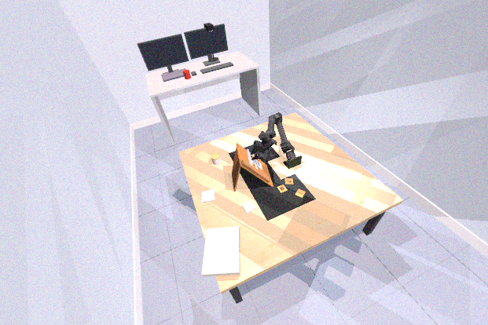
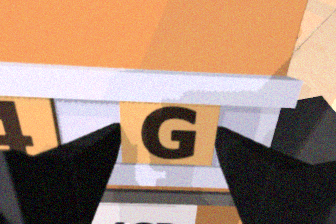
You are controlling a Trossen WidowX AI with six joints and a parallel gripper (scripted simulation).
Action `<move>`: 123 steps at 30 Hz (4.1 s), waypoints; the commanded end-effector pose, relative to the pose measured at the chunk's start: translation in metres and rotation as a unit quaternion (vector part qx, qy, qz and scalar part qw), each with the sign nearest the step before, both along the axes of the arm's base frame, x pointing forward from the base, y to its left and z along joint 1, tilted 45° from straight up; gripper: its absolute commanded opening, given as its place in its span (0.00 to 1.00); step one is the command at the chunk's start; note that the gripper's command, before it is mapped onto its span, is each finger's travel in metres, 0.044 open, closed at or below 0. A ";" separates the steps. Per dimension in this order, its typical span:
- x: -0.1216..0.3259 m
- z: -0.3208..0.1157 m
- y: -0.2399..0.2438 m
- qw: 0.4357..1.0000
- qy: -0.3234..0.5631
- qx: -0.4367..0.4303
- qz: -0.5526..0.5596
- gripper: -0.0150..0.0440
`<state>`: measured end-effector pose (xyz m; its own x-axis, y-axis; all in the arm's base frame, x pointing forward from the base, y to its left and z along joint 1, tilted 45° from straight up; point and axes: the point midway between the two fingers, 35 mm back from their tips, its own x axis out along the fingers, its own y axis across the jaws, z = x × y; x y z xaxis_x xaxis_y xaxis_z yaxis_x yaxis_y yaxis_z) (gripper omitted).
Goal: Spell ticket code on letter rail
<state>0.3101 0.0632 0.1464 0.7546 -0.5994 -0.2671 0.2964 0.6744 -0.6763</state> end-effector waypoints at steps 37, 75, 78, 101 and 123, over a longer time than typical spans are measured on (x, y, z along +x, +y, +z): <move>0.006 -0.014 0.014 1.000 -0.002 0.001 -0.002 0.25; -0.004 -0.013 0.029 1.000 -0.002 0.001 -0.002 0.75; -0.006 -0.014 0.030 1.000 -0.002 0.001 -0.002 0.75; -0.021 -0.013 0.038 1.000 -0.001 0.001 -0.002 0.75; -0.027 -0.009 0.044 1.000 0.001 0.001 -0.001 0.62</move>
<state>0.2833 0.1074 0.1376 0.7524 -0.6005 -0.2709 0.2961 0.6756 -0.6751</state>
